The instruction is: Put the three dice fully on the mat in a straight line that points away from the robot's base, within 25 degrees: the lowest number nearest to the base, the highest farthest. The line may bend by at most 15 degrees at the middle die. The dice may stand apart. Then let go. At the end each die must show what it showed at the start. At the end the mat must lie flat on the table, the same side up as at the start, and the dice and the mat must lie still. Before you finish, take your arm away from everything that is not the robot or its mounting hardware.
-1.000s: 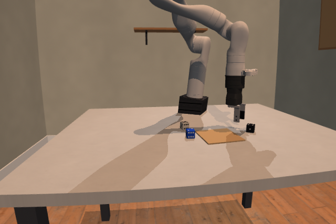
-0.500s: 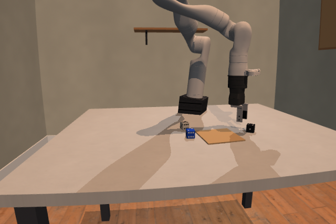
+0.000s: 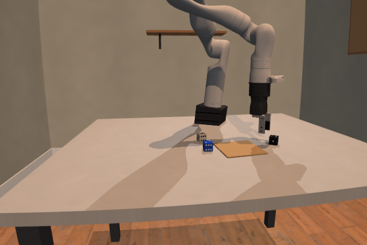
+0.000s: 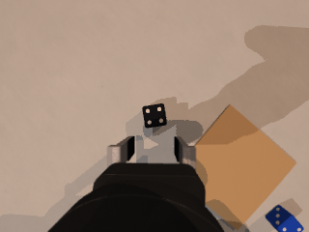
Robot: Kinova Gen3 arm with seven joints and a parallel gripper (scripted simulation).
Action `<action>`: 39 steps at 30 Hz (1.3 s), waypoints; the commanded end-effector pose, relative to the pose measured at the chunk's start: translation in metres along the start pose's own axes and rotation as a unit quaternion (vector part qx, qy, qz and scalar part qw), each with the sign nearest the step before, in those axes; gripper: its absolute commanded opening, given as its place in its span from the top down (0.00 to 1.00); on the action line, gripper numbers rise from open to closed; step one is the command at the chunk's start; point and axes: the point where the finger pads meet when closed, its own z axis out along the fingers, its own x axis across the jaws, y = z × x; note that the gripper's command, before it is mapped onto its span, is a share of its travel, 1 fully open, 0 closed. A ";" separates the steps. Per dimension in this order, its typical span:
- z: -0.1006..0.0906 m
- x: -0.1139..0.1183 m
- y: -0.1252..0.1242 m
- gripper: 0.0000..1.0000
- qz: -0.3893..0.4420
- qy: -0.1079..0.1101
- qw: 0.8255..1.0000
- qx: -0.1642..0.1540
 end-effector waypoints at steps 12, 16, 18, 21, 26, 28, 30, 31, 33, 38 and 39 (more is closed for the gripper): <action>0.000 0.000 0.000 0.00 0.000 0.000 1.000 0.000; 0.000 0.000 0.000 0.00 0.000 0.000 1.000 0.000; 0.000 0.000 0.000 0.00 0.000 0.000 1.000 0.000; 0.000 0.000 0.000 0.00 0.000 0.000 1.000 0.000; -0.001 0.000 0.000 0.00 0.000 0.001 1.000 0.000; -0.003 0.000 0.000 0.00 0.000 0.001 1.000 0.000; -0.005 0.000 0.000 0.00 0.000 0.000 1.000 0.000; -0.007 0.000 0.000 0.00 0.000 0.001 1.000 0.000; -0.012 0.000 0.000 0.00 0.000 0.001 1.000 0.000; -0.021 0.000 0.000 0.00 0.000 0.001 1.000 0.000; -0.025 0.000 0.000 0.00 0.000 0.001 1.000 0.000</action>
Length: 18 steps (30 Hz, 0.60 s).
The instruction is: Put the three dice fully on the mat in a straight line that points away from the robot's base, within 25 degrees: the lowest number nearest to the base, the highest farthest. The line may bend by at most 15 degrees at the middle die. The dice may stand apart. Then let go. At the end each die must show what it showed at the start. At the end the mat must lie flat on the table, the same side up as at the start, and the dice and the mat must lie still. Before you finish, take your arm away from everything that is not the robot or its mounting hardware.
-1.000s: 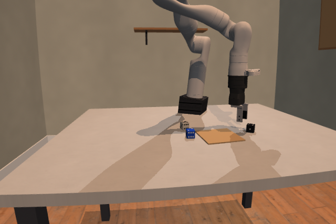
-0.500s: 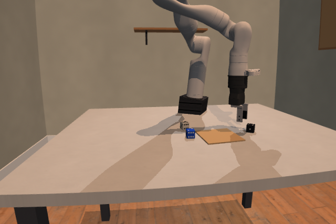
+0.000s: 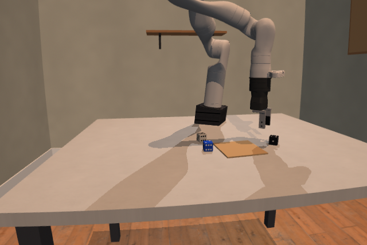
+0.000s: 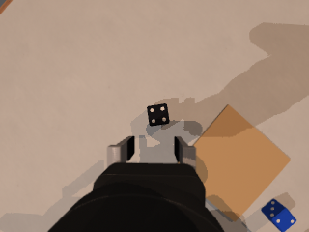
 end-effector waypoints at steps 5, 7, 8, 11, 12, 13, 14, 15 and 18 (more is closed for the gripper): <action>-0.029 0.004 -0.001 0.00 0.002 0.005 1.000 0.003; -0.038 0.004 -0.001 0.00 0.002 0.005 1.000 0.003; -0.043 0.004 -0.001 0.00 0.002 0.005 1.000 0.003; -0.056 0.004 -0.001 0.00 0.002 0.005 1.000 0.003; -0.060 0.004 -0.001 0.00 0.002 0.005 1.000 0.003; -0.060 0.004 -0.001 0.00 0.002 0.005 1.000 0.003; -0.060 0.004 -0.001 0.00 0.002 0.005 1.000 0.003; -0.064 0.004 -0.001 0.00 0.002 0.005 1.000 0.003; -0.074 0.003 -0.001 0.00 0.002 0.005 1.000 0.003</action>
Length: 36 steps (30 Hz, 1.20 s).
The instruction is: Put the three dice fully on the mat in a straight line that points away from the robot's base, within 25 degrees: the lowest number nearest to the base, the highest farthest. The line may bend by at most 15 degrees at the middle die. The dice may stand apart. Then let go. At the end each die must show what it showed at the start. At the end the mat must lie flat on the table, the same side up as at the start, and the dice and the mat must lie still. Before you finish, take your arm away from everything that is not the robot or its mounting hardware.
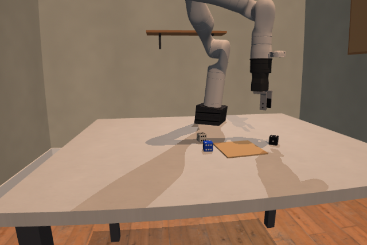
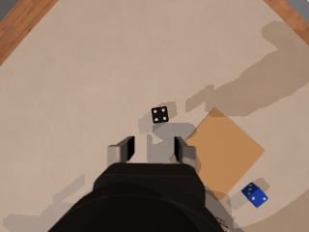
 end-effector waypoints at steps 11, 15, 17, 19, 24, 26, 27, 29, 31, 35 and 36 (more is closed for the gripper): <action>-0.016 0.005 -0.001 0.00 0.004 0.006 1.000 0.003; -0.016 0.005 -0.001 0.00 0.004 0.006 1.000 0.003; -0.016 0.005 -0.001 0.00 0.004 0.006 1.000 0.003; -0.016 0.007 0.000 0.00 0.009 0.006 1.000 0.003; -0.015 0.067 0.022 0.00 0.130 0.004 0.992 0.003; -0.015 0.086 0.032 0.00 0.170 0.004 0.985 0.003; -0.015 0.101 0.041 0.00 0.201 0.004 0.980 0.003; -0.015 0.107 0.045 0.00 0.213 0.004 0.977 0.003; -0.014 0.127 0.058 0.00 0.255 0.004 0.967 0.003; -0.014 0.172 0.097 0.00 0.351 0.004 0.936 0.004; -0.013 0.175 0.100 0.00 0.358 0.004 0.934 0.004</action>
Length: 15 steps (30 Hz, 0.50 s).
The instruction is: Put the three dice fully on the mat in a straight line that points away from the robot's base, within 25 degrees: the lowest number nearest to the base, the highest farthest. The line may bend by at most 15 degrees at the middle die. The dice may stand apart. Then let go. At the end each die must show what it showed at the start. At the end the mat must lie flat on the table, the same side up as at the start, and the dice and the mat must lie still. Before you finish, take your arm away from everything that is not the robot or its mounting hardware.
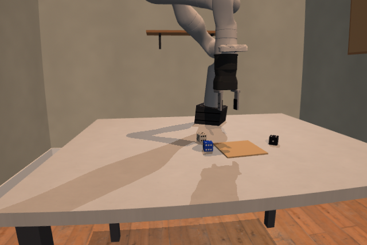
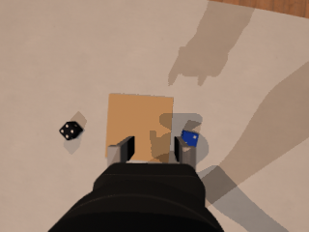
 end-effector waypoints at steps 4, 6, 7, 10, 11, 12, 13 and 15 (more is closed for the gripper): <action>-0.001 0.065 0.013 0.00 0.103 -0.001 0.995 0.004; -0.001 0.065 0.013 0.00 0.104 -0.001 0.995 0.004; -0.001 0.065 0.013 0.00 0.104 -0.001 0.995 0.004; -0.001 0.065 0.013 0.00 0.104 -0.001 0.995 0.004; -0.001 0.065 0.013 0.00 0.104 -0.001 0.995 0.004; -0.001 0.065 0.013 0.00 0.104 -0.001 0.995 0.004; -0.001 0.065 0.013 0.00 0.104 -0.001 0.995 0.004; -0.001 0.065 0.013 0.00 0.104 -0.001 0.995 0.004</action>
